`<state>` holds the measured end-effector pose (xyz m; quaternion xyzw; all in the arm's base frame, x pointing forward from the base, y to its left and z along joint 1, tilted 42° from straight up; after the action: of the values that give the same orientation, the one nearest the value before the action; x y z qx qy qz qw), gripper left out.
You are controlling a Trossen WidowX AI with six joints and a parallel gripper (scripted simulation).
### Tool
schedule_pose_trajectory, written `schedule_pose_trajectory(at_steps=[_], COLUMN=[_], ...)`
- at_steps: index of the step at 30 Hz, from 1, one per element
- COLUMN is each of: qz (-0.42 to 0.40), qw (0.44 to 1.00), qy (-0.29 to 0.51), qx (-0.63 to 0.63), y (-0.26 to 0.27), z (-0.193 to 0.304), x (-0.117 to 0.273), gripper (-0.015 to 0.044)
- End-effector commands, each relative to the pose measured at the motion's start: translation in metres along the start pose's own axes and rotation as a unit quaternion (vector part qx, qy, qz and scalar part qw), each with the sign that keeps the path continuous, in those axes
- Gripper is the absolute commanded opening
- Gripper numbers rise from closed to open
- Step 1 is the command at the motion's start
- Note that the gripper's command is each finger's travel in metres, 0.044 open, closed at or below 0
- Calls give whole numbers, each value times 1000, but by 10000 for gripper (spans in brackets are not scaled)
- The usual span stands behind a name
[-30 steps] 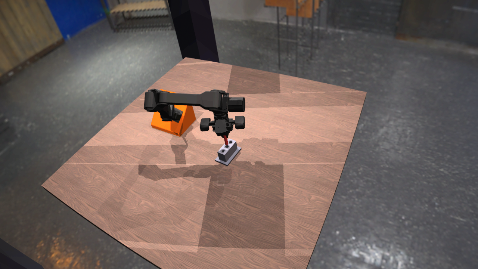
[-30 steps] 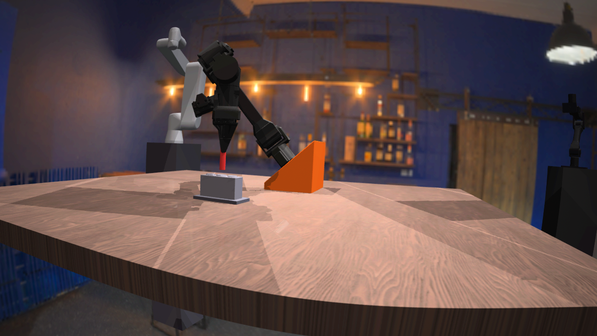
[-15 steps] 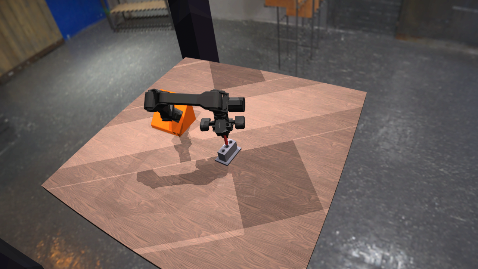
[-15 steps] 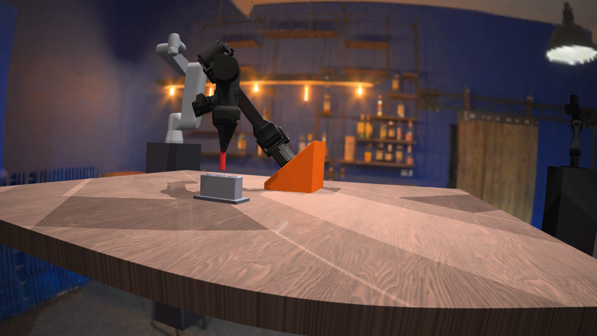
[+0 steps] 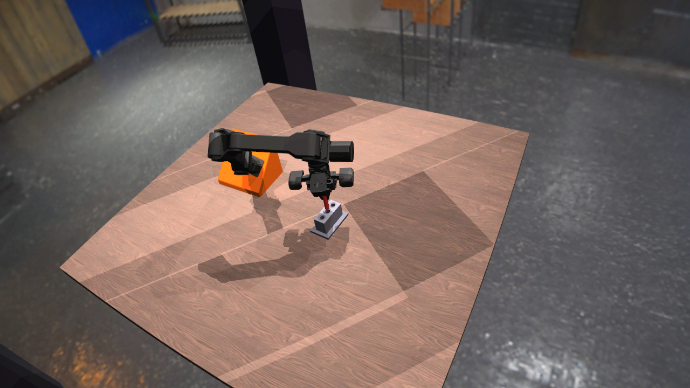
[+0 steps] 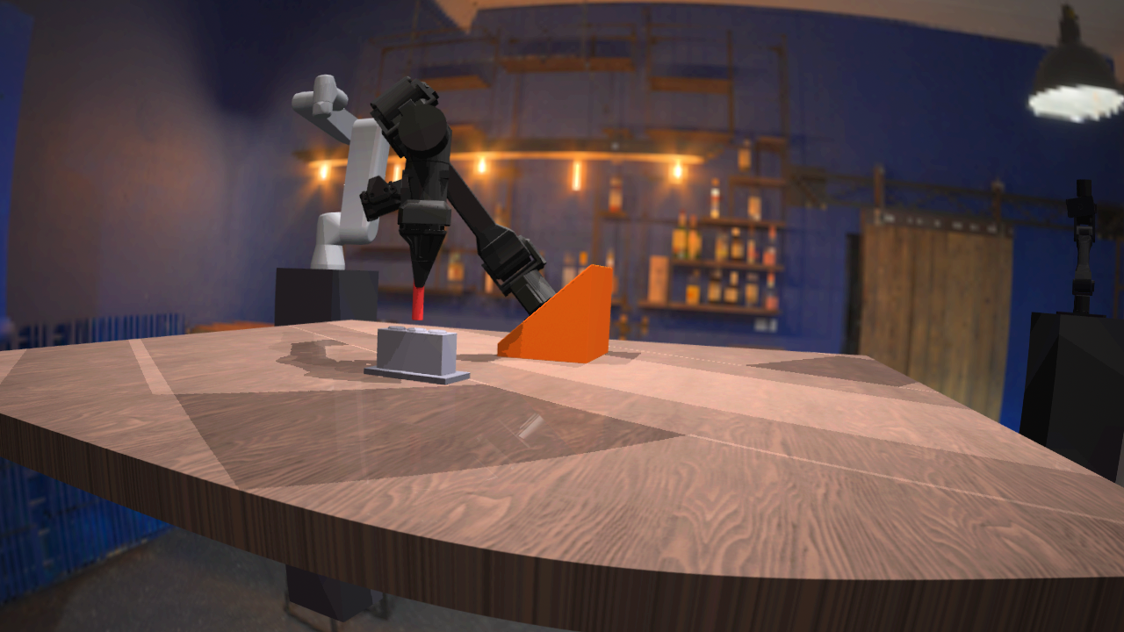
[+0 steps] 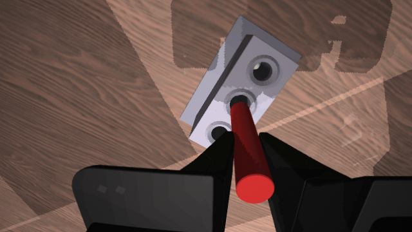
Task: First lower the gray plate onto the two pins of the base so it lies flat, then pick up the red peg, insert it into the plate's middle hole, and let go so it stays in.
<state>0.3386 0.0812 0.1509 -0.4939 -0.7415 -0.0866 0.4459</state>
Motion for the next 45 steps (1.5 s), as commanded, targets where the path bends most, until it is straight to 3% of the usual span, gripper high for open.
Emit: schedule_pose_trajectory(at_steps=[1, 45], qz=[-1, -1], qw=[1000, 1000], qy=[-1, -1], qx=[2, 1], y=[0, 0], z=[-1, 0], x=[1, -16], gripper=[0, 0])
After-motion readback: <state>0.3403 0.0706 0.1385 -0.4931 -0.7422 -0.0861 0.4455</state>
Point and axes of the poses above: the point midway between the two fingers, 35 mm back from their tips, its own x axis back along the fingers, its own y axis across the jaws, z = x × y, the point moved 6 cm from there along x, back along the fingers, and after that the axes turned 4 degrees about x, right-handed, at the moved point
